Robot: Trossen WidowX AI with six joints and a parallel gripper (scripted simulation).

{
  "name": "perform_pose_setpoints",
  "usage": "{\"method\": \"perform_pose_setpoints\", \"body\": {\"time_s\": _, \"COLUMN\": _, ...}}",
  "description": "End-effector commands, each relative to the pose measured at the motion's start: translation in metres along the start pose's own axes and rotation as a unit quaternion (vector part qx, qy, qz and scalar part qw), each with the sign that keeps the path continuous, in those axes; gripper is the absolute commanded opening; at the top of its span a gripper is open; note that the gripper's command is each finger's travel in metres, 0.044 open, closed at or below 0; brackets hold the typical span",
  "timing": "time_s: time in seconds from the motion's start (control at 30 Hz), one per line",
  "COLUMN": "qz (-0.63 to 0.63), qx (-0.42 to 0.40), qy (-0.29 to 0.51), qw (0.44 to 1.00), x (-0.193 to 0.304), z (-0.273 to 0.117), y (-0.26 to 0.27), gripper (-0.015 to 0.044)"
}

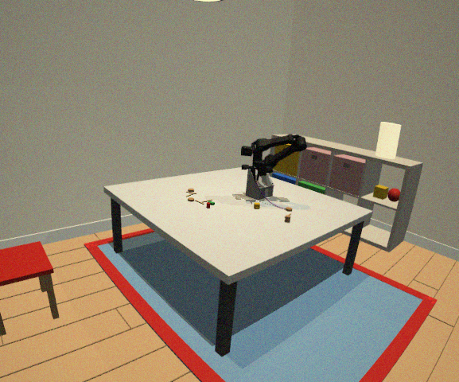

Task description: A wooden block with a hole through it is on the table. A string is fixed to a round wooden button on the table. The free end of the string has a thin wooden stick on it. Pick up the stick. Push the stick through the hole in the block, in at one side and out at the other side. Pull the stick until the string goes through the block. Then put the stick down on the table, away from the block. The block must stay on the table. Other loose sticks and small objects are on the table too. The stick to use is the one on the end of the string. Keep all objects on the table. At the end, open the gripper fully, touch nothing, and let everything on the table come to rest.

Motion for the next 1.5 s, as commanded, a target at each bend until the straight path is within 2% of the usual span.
{"method": "perform_pose_setpoints", "body": {"time_s": 0.0, "qz": -0.013, "qx": -0.003, "qy": -0.004, "qw": 1.0, "x": -0.001, "z": -0.001, "y": -0.002, "gripper": 0.0}}
{"method": "perform_pose_setpoints", "body": {"time_s": 1.47, "qz": -0.003, "qx": -0.032, "qy": 0.074, "qw": 0.997, "x": -0.01, "z": 0.027, "y": 0.003, "gripper": 0.0}}
Point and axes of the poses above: the point midway between the two fingers, 35 mm back from their tips, its own z axis out along the fingers, its own y axis across the jaws, x = y × z, the point moved 3 cm from there along -z, back along the fingers, and after that the axes turned 15 degrees about -z, right-handed, at the moved point
